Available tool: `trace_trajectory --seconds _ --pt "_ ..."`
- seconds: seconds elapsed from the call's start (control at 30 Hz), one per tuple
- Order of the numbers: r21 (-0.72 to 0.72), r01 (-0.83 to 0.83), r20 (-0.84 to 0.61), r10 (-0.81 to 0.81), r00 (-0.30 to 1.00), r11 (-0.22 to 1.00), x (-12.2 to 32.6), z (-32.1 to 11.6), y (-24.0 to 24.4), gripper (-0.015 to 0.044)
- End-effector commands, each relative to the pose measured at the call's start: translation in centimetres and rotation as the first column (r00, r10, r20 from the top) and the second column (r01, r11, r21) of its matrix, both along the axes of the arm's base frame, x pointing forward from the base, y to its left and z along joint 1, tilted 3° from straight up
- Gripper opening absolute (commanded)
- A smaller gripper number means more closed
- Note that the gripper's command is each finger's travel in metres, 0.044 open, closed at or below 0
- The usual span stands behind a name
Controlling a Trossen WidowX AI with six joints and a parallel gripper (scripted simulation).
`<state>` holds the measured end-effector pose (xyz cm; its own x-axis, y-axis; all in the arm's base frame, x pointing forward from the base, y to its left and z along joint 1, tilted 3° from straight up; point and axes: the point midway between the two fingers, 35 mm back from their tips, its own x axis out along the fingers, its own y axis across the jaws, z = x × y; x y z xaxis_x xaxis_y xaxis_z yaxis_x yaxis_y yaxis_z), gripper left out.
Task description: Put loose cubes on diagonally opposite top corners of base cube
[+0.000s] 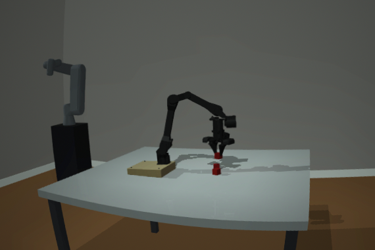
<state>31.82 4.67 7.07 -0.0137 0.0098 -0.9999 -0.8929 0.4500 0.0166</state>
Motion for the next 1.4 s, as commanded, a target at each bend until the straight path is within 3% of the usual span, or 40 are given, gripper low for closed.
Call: trace_trajectory --seconds 0.0,1.37 --pt "0.005 0.017 -0.004 -0.017 1.0 1.0 -0.2 -0.4 1.5 0.0105" --pt "0.006 0.03 -0.005 -0.03 1.0 1.0 -0.5 -3.4 2.6 0.0105"
